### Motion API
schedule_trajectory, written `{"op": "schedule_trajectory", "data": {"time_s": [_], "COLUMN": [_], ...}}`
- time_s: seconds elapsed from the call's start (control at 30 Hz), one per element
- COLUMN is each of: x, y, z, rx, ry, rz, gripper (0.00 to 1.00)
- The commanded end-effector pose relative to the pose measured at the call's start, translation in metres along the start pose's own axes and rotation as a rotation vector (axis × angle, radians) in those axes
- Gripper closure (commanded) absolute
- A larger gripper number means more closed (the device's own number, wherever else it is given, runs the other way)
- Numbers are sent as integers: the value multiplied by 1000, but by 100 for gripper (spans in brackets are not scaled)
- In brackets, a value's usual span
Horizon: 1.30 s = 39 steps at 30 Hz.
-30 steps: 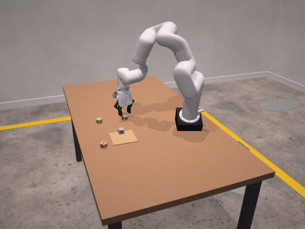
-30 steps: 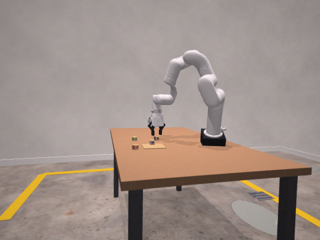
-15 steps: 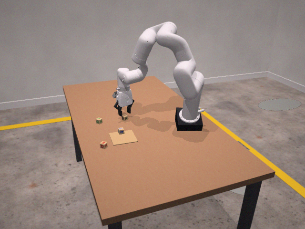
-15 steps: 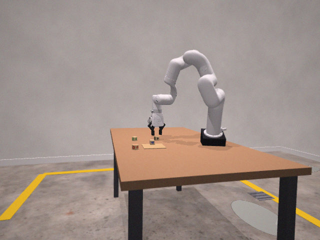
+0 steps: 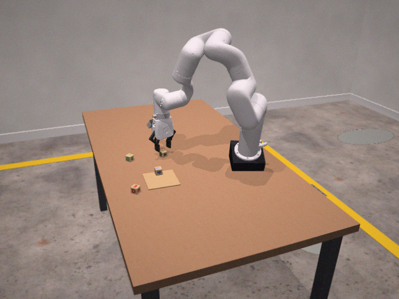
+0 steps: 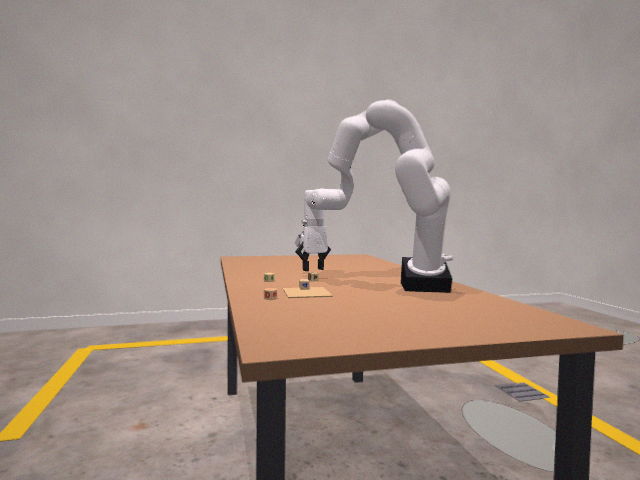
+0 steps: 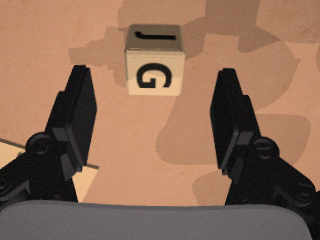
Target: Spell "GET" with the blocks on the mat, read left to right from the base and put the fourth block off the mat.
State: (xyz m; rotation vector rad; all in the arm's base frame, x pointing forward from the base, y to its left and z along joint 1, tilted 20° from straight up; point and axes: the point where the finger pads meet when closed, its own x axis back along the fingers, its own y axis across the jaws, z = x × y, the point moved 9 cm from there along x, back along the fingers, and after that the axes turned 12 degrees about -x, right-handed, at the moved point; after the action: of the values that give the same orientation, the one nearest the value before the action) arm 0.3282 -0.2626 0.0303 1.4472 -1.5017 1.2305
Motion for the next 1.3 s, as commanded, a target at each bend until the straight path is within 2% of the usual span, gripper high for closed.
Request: {"op": "schedule_trajectory", "data": {"time_s": [0.0, 0.37, 0.8, 1.27], "x": [1, -1, -24, -33], "y": [-1, -1, -1, -1], "z": [1, 1, 1, 1], "rx": [0, 0, 0, 0], "ry": [4, 4, 4, 4], "rz": [2, 2, 2, 2], "gripper": [31, 31, 31, 31]}}
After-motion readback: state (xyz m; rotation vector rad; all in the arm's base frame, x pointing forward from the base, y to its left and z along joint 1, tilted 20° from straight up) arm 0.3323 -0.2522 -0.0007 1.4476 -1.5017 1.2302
